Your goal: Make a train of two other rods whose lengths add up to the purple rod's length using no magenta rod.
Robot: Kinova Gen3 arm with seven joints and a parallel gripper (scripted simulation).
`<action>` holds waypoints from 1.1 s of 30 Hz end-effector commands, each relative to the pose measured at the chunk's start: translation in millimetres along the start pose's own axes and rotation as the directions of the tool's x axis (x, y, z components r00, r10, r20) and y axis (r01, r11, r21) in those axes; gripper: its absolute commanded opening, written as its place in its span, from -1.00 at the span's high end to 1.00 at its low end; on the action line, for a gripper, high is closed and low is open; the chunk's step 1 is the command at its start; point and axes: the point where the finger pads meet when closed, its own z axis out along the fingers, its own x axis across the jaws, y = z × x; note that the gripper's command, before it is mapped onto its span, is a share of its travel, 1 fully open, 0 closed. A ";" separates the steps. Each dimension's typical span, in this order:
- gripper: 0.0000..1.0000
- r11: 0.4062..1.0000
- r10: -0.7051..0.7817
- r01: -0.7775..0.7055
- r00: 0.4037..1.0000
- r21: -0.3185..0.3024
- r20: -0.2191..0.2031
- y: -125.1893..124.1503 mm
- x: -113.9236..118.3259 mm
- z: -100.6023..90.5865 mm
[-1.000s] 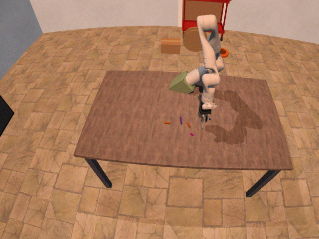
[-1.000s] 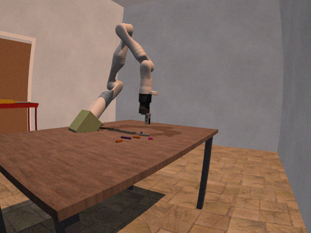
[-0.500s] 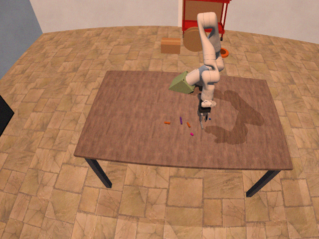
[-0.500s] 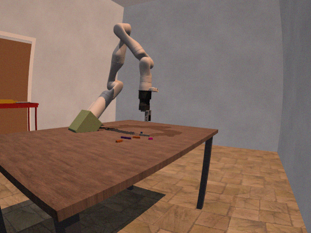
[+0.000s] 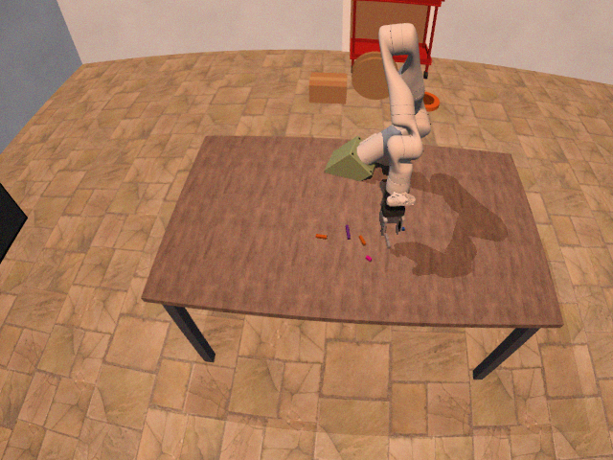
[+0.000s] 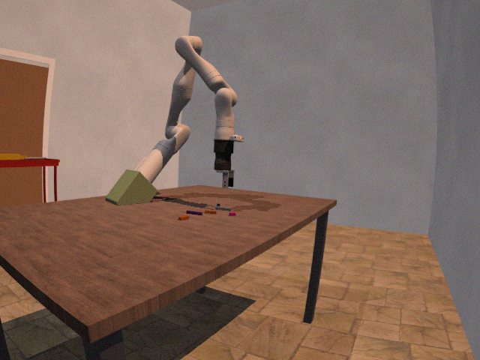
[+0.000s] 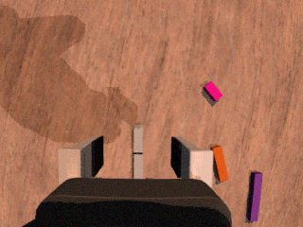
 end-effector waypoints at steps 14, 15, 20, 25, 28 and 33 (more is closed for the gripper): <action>-1.00 1.000 0.000 0.000 1.000 0.001 -0.001 -0.3 0.2 -33.9; -1.00 1.000 0.000 0.000 1.000 0.001 -0.001 -0.3 0.2 -39.5; -1.00 1.000 0.000 0.000 1.000 0.001 -0.001 -0.3 0.2 -67.1; -1.00 1.000 0.000 0.000 1.000 0.001 -0.001 -0.2 0.2 -83.4; -1.00 1.000 0.000 0.000 1.000 0.001 -0.001 -0.2 0.2 -88.2; -1.00 1.000 0.000 0.000 1.000 0.001 -0.001 -0.2 0.2 -91.5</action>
